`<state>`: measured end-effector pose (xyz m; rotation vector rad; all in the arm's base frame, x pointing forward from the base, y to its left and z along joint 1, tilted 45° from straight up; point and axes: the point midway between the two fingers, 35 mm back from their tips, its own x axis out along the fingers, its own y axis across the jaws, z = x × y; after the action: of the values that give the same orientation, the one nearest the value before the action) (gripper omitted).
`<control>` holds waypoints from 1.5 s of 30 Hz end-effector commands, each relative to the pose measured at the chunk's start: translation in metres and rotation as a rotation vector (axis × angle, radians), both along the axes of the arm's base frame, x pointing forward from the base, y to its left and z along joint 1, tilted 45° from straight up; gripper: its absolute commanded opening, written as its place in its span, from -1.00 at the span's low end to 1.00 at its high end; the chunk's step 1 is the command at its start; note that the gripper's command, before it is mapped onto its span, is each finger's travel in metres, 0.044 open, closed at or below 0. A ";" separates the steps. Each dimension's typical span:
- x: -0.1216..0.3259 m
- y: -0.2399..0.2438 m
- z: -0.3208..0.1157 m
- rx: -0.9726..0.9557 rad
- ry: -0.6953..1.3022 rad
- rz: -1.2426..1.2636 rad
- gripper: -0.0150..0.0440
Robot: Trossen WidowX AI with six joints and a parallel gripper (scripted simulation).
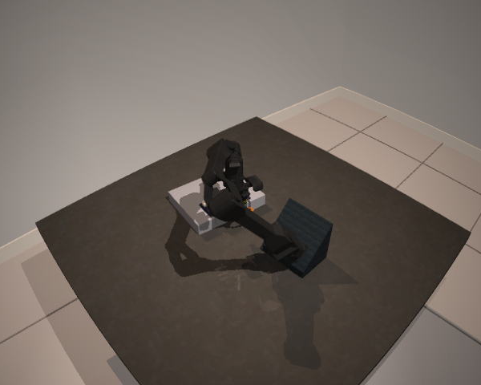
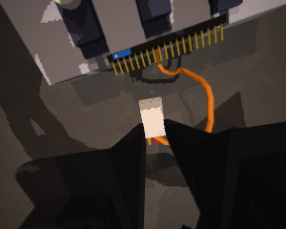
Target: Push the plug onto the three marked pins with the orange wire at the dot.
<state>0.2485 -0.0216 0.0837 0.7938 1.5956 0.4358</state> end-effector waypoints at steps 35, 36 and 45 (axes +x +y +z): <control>0.025 0.034 -0.024 0.005 -0.101 0.091 -0.49; 0.025 0.034 -0.024 0.005 -0.101 0.091 -0.49; 0.027 0.035 -0.024 0.005 -0.102 0.091 -0.49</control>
<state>0.2733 0.0132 0.0596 0.6868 1.5418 0.5378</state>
